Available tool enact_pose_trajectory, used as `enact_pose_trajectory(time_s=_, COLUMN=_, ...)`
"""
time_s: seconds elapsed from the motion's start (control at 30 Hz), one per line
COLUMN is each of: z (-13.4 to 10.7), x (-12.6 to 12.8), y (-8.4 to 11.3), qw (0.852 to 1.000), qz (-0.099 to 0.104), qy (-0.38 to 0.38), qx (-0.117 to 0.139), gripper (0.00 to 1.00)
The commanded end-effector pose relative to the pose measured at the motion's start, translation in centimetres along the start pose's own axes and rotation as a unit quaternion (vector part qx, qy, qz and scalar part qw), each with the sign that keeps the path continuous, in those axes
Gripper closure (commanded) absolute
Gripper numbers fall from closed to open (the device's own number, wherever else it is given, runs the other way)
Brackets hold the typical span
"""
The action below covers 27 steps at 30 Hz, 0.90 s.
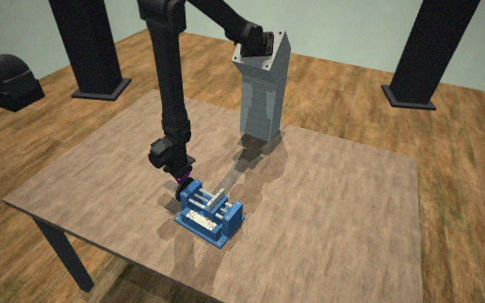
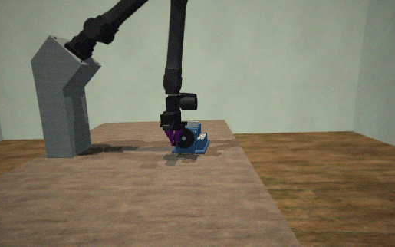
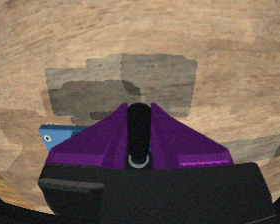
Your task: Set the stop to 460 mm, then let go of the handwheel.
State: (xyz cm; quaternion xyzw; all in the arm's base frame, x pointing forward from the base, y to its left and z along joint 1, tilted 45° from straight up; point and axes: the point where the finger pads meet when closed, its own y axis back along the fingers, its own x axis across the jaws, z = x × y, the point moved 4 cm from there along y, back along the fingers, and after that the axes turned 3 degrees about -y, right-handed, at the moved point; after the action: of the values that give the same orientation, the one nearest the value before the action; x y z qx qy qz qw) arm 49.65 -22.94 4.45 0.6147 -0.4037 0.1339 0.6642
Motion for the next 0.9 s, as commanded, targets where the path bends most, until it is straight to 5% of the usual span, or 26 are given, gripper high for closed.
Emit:
enact_pose_trajectory(time_s=0.0, z=-0.4, x=0.6, y=0.7, qw=1.000, qz=0.003, qy=-0.001, qx=0.001, gripper=0.94)
enact_pose_trajectory(time_s=0.47, z=-0.4, x=0.6, y=0.6, qw=1.000, qz=0.002, qy=-0.001, qx=0.001, gripper=0.94)
enact_pose_trajectory(time_s=0.87, z=-0.7, x=1.2, y=-3.5, qw=1.000, qz=-0.007, qy=-0.003, qx=0.001, gripper=0.94)
